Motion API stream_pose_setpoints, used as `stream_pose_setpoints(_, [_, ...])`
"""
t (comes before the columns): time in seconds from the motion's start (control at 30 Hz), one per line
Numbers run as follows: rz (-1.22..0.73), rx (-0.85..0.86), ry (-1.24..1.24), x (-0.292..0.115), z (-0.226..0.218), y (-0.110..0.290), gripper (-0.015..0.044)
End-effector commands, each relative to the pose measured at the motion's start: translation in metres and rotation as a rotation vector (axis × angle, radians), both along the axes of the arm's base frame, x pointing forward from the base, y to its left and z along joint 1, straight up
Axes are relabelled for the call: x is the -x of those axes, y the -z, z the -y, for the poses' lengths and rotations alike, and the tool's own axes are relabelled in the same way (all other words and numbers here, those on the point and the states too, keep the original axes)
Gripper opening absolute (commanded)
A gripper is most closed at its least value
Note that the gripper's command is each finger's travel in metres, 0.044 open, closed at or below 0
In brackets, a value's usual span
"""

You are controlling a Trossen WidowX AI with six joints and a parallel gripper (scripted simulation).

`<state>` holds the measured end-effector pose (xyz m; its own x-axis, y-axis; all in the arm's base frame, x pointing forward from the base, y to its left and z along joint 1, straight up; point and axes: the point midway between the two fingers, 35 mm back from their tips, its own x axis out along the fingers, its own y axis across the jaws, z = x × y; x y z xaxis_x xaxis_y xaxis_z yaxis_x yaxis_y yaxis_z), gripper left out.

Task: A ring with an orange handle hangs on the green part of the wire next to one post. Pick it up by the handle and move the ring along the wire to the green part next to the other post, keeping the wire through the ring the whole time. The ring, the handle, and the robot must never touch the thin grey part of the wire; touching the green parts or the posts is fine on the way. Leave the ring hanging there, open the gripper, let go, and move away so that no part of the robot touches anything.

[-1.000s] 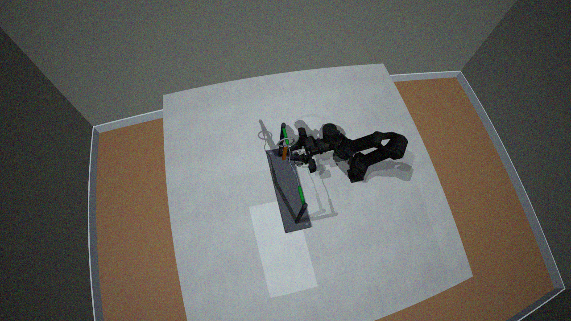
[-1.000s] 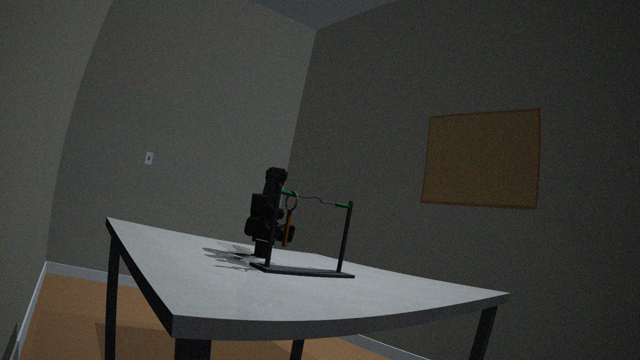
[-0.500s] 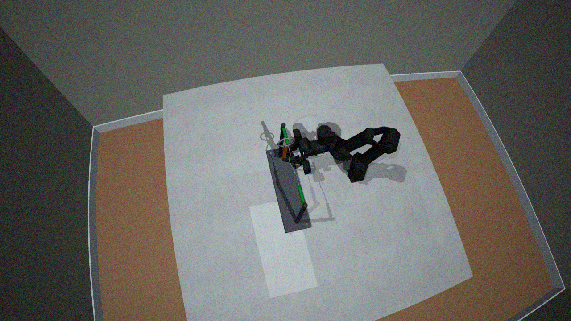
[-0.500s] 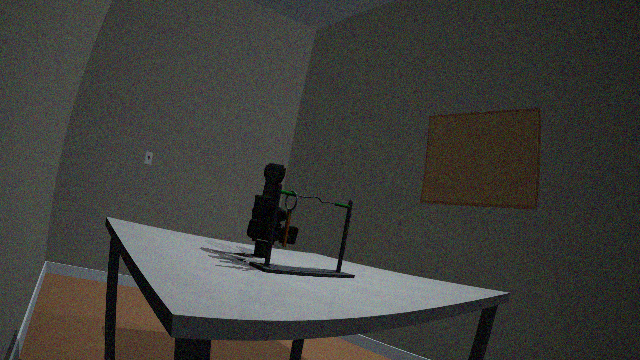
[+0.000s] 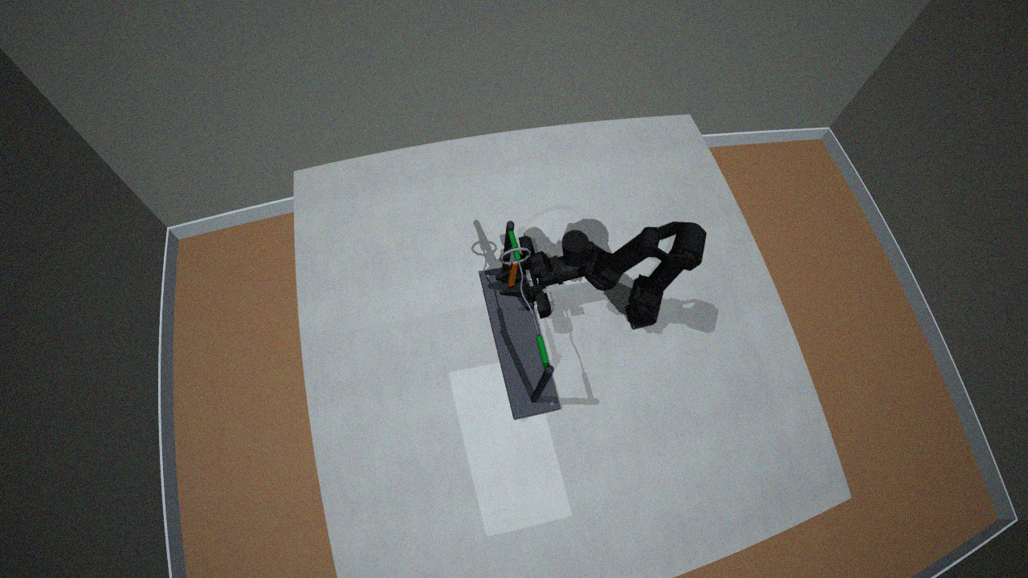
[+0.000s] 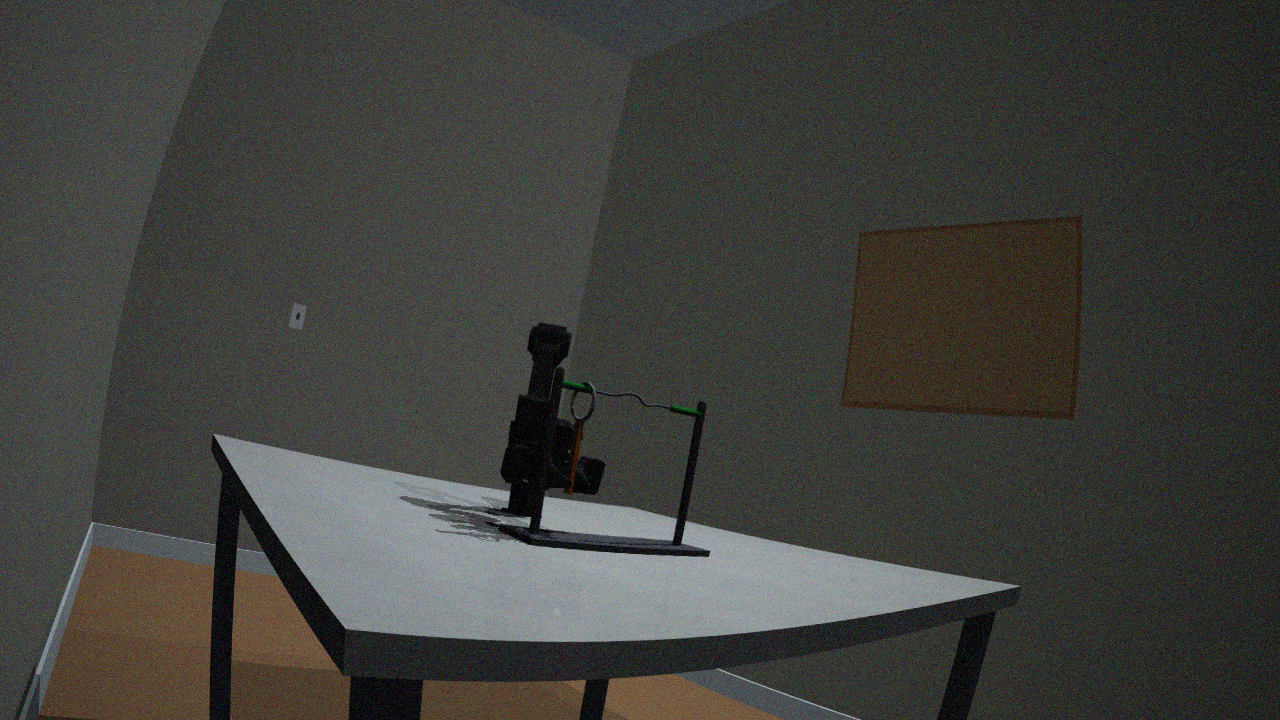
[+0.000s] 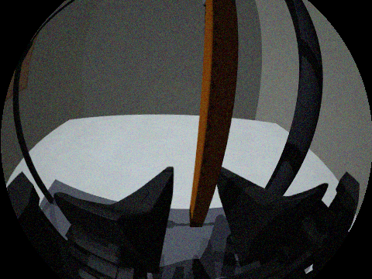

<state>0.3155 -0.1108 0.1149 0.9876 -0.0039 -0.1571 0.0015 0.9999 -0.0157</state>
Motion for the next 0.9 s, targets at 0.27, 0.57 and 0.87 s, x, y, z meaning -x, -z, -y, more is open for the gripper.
stream_pose_setpoints(0.27, [0.001, -0.004, 0.005, -0.0024, 0.0003, 0.0006, 0.0160])
stream_pose_setpoints(0.57, [0.000, -0.001, -0.001, -0.0021, -0.0005, 0.0008, 0.0134])
stream_pose_setpoints(0.87, [0.000, -0.001, -0.001, -0.0021, -0.0005, 0.0008, -0.0102])
